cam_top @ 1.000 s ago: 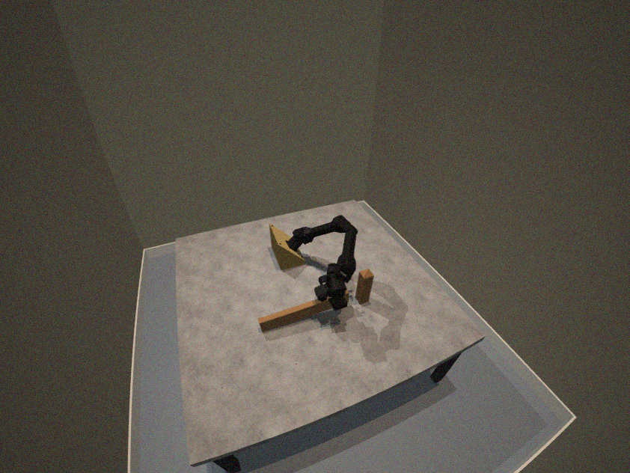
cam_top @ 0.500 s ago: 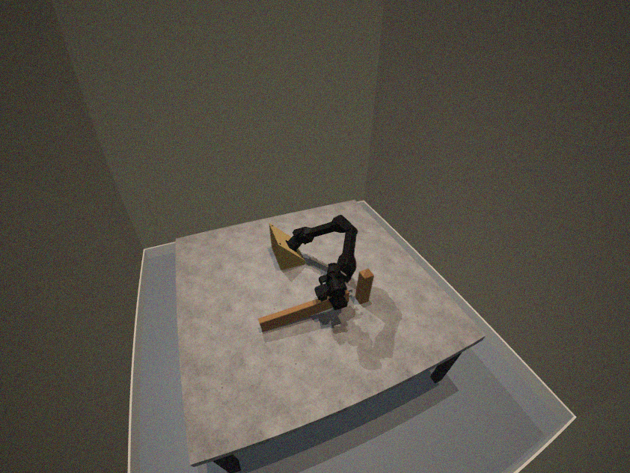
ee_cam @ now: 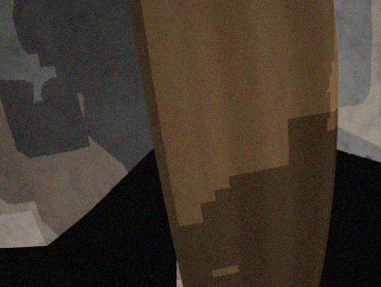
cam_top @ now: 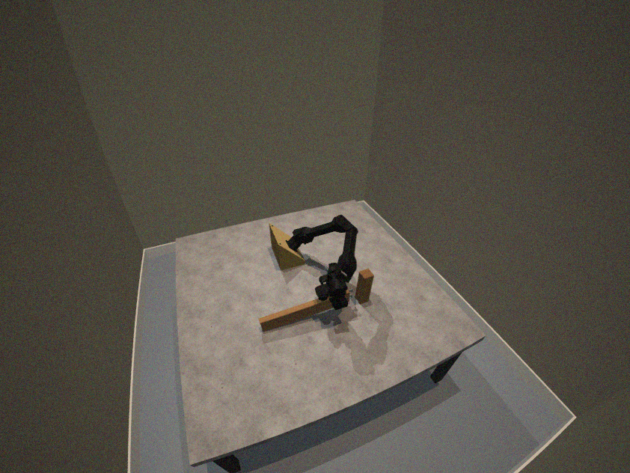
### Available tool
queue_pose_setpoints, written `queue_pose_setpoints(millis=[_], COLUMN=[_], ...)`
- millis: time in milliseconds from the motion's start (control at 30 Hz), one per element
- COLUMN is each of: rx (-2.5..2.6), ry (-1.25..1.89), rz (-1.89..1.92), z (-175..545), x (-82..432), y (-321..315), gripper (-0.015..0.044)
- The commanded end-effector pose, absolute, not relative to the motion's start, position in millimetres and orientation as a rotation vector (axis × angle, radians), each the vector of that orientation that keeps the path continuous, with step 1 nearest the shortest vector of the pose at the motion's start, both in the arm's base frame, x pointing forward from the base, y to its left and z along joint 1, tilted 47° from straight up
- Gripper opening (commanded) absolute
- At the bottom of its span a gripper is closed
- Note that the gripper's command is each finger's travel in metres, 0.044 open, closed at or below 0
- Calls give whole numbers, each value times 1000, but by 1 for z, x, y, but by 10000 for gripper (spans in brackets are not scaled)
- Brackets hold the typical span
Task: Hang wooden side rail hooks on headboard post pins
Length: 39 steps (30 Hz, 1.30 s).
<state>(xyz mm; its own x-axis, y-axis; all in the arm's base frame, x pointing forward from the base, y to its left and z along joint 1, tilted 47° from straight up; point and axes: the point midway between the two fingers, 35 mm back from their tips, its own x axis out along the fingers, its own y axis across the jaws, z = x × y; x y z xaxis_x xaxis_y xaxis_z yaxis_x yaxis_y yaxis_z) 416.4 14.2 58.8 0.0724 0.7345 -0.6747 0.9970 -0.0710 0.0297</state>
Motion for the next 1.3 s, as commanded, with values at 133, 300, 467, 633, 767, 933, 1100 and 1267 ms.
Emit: queue_pose_setpoints(millis=[133, 300, 467, 633, 767, 933, 1100, 1267], rx=[1862, 1862, 1862, 1862, 1862, 1862, 1862, 1862], ry=[1699, 1699, 1699, 1699, 1699, 1699, 1699, 1699], rz=[-695, -695, -695, -695, -695, -695, -695, -695], z=[62, 63, 64, 64, 65, 65, 66, 66], x=[417, 417, 417, 417, 418, 418, 418, 417], y=[13, 13, 13, 13, 13, 14, 14, 15], gripper=[0, 0, 0, 0, 0, 0, 0, 0])
